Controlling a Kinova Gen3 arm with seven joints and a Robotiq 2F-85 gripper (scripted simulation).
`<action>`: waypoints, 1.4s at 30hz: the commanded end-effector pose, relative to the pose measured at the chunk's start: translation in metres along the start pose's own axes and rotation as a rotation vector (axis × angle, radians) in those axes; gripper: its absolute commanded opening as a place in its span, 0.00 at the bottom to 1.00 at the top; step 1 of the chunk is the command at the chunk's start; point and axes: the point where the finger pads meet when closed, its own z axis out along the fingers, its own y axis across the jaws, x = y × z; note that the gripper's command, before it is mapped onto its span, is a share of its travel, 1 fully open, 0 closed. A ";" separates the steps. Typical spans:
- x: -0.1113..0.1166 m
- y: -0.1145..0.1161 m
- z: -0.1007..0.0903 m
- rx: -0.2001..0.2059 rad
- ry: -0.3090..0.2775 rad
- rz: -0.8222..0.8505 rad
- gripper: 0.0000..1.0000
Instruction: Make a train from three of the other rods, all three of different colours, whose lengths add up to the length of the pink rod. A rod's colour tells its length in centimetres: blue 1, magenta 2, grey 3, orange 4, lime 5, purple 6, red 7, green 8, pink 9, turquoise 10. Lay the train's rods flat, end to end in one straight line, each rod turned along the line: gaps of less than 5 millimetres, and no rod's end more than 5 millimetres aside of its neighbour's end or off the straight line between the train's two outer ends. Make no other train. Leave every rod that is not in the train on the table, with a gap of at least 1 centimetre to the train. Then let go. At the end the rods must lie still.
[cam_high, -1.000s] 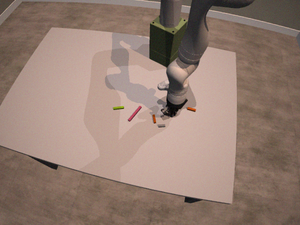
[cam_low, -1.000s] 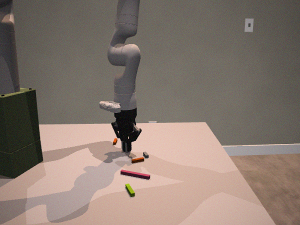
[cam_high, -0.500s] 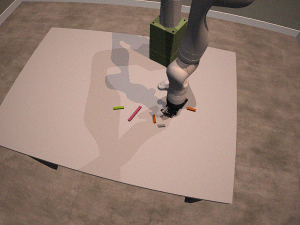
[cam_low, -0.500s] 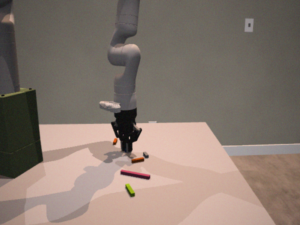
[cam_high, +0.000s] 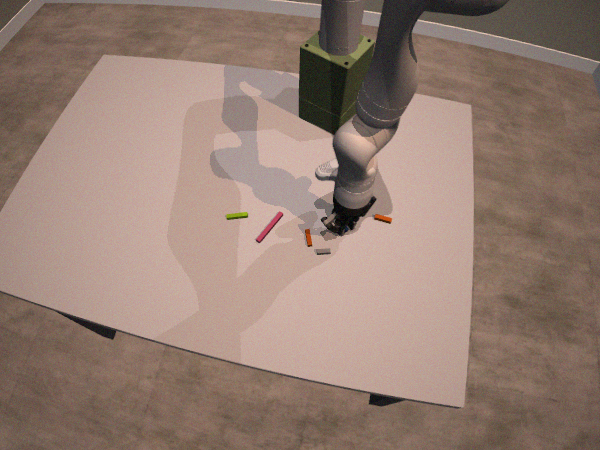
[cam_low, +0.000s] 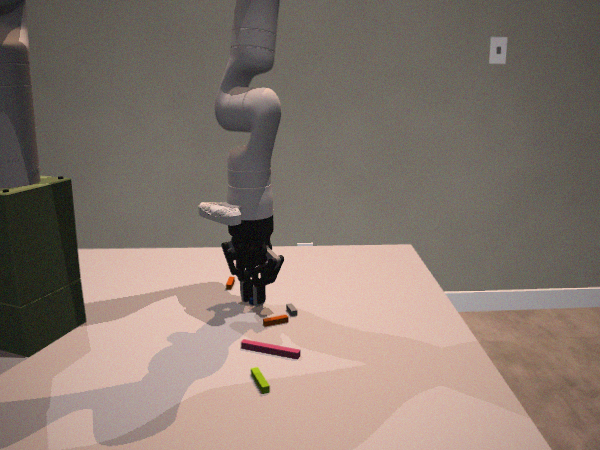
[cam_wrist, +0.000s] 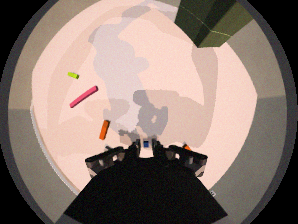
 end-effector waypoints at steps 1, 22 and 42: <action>-0.001 0.000 -0.002 0.001 -0.002 0.000 0.24; -0.001 0.000 -0.079 0.001 -0.002 0.000 0.24; -0.001 0.000 -0.090 0.001 -0.002 0.000 1.00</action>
